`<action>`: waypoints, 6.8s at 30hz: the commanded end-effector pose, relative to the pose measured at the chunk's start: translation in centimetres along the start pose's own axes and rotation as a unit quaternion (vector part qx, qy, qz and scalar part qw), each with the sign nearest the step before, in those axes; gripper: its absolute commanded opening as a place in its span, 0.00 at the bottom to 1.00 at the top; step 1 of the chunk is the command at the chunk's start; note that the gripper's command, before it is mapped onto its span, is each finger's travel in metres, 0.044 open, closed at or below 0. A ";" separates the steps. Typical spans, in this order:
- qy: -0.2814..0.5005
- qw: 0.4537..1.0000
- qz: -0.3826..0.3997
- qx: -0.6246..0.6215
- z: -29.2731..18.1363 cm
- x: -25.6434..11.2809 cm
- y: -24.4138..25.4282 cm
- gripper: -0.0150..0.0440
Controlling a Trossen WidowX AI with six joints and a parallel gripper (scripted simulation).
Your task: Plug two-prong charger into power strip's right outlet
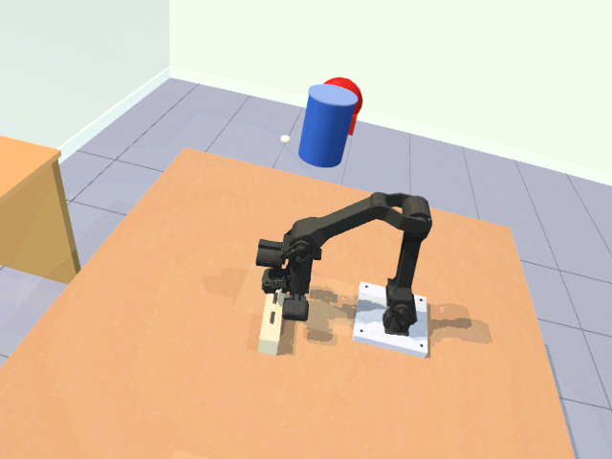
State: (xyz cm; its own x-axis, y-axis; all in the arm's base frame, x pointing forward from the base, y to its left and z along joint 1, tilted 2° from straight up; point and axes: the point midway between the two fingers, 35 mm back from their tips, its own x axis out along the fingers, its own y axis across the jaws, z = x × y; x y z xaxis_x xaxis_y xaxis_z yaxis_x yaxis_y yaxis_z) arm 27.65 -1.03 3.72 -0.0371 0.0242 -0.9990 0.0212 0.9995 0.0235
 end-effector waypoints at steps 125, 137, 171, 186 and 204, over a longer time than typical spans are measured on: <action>-0.003 1.000 0.002 0.002 1.8 -0.1 0.1 0.25; 0.013 1.000 0.001 0.002 1.0 0.0 0.0 0.25; 0.010 1.000 0.001 0.002 0.7 0.0 0.0 1.00; 0.004 1.000 0.002 0.002 0.3 0.1 0.0 1.00; -0.002 1.000 0.002 0.002 -0.3 0.1 0.0 1.00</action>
State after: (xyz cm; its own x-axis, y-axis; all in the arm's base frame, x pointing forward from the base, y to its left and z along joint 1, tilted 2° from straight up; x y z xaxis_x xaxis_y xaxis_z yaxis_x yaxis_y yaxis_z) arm 27.56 -1.01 3.61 -0.0351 0.0258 -0.9991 0.0255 0.9994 0.0250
